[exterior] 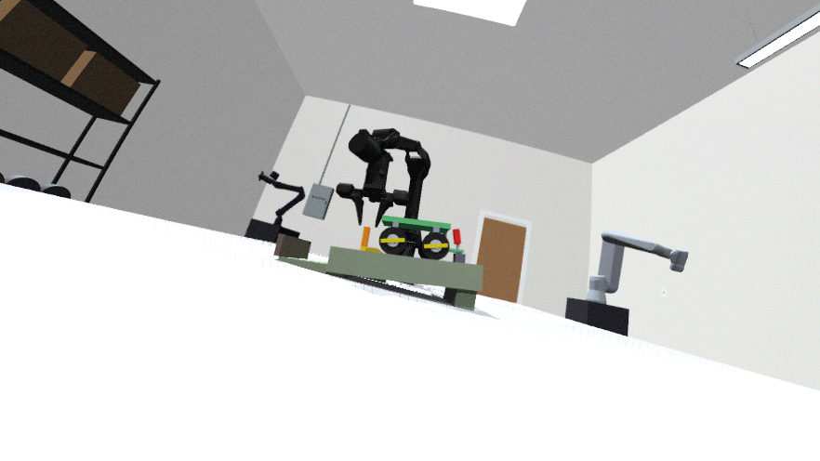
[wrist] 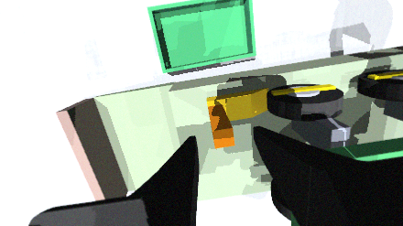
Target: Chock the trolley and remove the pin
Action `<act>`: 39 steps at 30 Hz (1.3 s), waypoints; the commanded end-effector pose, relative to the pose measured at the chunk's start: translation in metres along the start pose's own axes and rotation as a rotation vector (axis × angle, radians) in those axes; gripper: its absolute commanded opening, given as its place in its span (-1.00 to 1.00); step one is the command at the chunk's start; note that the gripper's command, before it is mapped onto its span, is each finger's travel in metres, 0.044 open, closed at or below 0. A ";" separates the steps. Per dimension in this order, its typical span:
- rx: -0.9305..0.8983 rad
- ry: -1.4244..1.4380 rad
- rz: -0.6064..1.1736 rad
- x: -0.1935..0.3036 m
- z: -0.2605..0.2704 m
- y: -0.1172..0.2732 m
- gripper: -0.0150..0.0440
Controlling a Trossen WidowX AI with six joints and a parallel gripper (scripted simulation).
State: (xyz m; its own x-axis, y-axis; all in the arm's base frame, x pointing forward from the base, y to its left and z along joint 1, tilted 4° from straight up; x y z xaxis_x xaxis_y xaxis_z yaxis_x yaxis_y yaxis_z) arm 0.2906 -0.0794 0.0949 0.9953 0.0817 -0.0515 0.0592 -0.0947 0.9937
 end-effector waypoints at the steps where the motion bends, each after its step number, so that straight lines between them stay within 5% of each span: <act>1: 0.002 0.006 0.008 0.001 0.000 0.014 0.15; 5: 0.002 0.006 0.008 0.002 0.000 0.024 0.15; 9: -0.001 0.000 0.003 0.001 0.000 0.016 0.51; 13: -0.005 0.070 0.047 0.007 -0.005 0.022 0.15; 39: 0.161 1.574 0.160 0.021 -0.208 0.046 0.15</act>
Point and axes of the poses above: the point midway between the two fingers, 35 mm back from their tips, its own y axis back along the fingers, its own z axis across the jaws, x = y × z, the point moved 1 cm from there along y, back along the fingers, and after that the axes turned 3 degrees about -y, right-handed, at the moved point
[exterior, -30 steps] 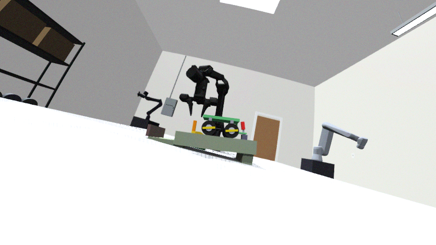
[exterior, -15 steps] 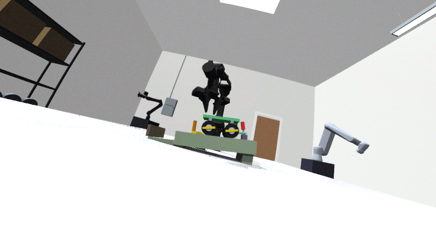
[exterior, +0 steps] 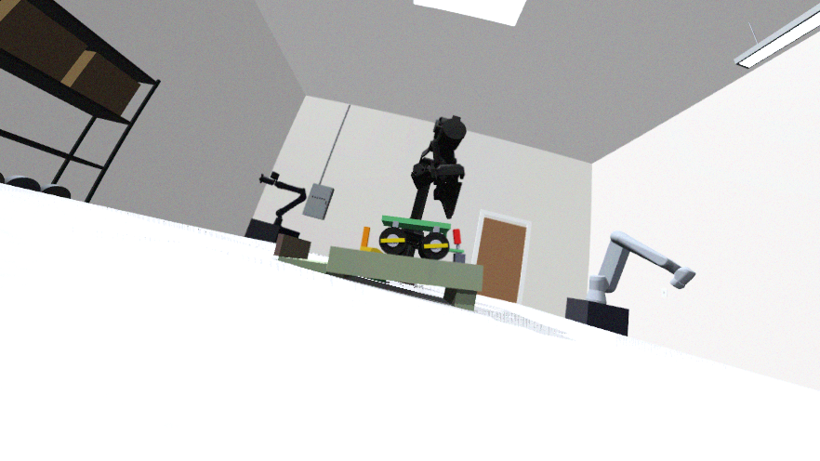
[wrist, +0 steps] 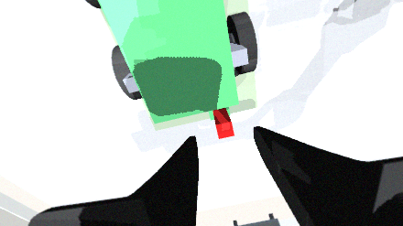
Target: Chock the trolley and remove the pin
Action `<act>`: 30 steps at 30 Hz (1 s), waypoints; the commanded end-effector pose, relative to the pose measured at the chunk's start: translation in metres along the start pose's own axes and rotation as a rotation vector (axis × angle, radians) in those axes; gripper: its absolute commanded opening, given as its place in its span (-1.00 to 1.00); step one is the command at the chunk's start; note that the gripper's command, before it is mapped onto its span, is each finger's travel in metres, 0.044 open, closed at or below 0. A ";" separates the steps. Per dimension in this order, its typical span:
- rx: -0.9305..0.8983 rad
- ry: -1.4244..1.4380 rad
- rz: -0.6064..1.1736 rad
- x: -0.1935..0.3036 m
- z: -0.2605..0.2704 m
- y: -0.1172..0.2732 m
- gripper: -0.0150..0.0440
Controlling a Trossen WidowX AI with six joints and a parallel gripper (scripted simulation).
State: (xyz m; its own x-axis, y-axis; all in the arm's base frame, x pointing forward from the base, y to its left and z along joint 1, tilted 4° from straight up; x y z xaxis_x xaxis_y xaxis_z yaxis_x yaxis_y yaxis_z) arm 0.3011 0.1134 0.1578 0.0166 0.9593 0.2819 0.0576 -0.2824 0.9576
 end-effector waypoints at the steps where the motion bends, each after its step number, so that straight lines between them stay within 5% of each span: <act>1: 0.017 0.090 0.013 0.011 -0.003 -0.001 0.15; 30: 0.017 0.090 0.014 0.012 -0.004 -0.032 0.15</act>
Point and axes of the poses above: the point midway between the two fingers, 35 mm back from their tips, its own y axis back along the fingers, its own z axis across the jaws, x = y × z, the point moved 1 cm from there along y, back along the fingers, and after that the axes turned 3 degrees about -y, right-handed, at the moved point
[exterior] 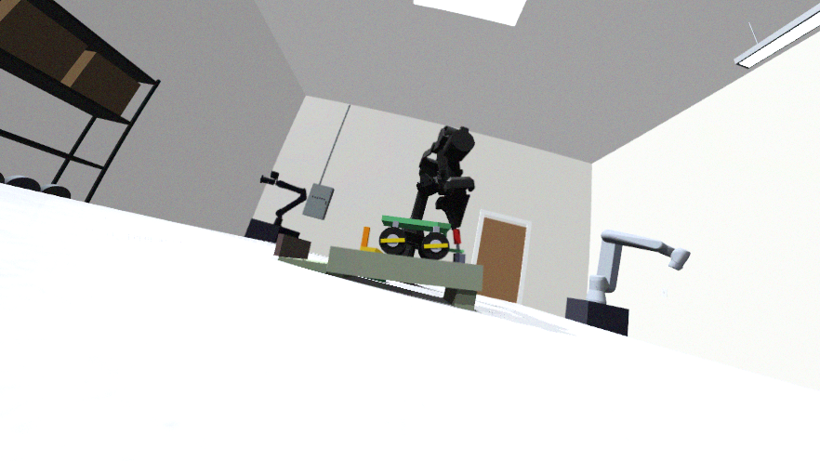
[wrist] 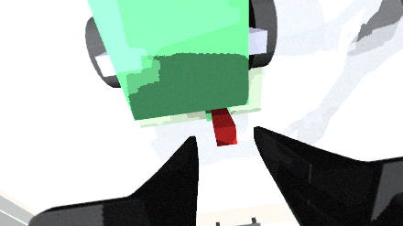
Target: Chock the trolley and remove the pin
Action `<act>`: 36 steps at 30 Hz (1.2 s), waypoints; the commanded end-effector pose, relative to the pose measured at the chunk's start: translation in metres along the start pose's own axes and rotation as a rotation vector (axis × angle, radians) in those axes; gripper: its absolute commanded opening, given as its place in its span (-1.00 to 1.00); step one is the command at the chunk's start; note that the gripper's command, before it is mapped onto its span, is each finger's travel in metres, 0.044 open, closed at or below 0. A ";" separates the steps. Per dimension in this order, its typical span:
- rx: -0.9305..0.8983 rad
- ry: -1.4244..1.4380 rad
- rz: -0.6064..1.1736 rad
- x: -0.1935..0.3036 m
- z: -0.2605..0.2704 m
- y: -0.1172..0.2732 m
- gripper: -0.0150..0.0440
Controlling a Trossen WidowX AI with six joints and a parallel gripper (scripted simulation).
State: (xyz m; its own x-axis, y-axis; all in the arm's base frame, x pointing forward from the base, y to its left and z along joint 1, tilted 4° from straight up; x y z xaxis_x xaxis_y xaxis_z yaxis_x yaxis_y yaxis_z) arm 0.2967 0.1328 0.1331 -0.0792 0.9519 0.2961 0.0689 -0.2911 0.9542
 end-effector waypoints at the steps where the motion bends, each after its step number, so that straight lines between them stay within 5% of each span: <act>1: 0.006 -0.007 0.005 0.000 -0.001 -0.004 0.15; 29: 0.006 -0.007 0.006 0.000 -0.001 -0.042 0.15; 33: 0.000 0.000 0.001 0.001 0.000 -0.039 -0.20; 36: 0.000 0.000 0.001 0.001 0.000 -0.039 -0.27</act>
Point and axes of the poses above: the point midway between the two fingers, 35 mm back from their tips, its own y axis back along the fingers, its own z axis across the jaws, x = y × z, the point moved 1 cm from there along y, back along the fingers, and after that the axes turned 3 degrees about -y, right-handed, at the moved point
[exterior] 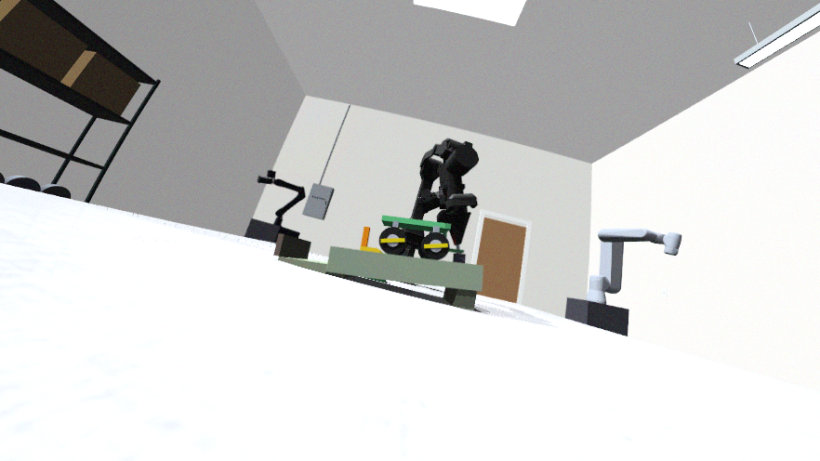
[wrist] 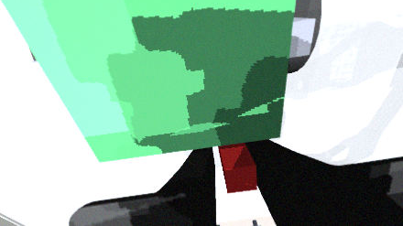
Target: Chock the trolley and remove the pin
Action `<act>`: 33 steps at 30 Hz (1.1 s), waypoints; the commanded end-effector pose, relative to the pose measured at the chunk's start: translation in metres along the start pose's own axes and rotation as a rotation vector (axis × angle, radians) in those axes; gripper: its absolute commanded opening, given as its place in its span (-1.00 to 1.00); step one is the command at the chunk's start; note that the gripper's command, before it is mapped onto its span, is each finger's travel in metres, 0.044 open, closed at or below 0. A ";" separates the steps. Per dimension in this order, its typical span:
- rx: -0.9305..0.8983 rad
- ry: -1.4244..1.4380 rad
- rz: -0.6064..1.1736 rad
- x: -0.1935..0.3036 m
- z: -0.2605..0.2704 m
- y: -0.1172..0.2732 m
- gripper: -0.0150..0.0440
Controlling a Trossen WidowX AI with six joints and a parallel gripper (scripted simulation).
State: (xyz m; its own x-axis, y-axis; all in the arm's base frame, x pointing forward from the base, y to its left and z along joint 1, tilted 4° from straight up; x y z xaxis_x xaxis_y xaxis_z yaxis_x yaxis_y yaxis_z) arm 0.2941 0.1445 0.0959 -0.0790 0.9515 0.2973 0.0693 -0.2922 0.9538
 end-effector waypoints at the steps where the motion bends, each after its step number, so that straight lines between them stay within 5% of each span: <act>1: -0.001 0.000 0.000 0.000 0.000 0.001 -0.29; 7: 0.000 0.000 0.000 0.000 0.000 0.001 -0.49; 33: 0.005 -0.007 0.004 0.001 -0.002 0.020 -0.49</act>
State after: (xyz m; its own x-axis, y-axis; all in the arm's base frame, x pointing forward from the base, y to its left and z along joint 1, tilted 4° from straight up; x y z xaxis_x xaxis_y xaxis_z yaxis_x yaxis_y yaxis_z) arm 0.2926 0.1395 0.1109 -0.0652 0.9528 0.2964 0.0785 -0.2912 0.9534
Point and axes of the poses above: the point midway between the two fingers, 35 mm back from their tips, its own y axis back along the fingers, its own z axis across the jaws, x = y × z, the point moved 1 cm from there along y, back along the fingers, and after that the axes turned 3 degrees about -y, right-handed, at the moved point
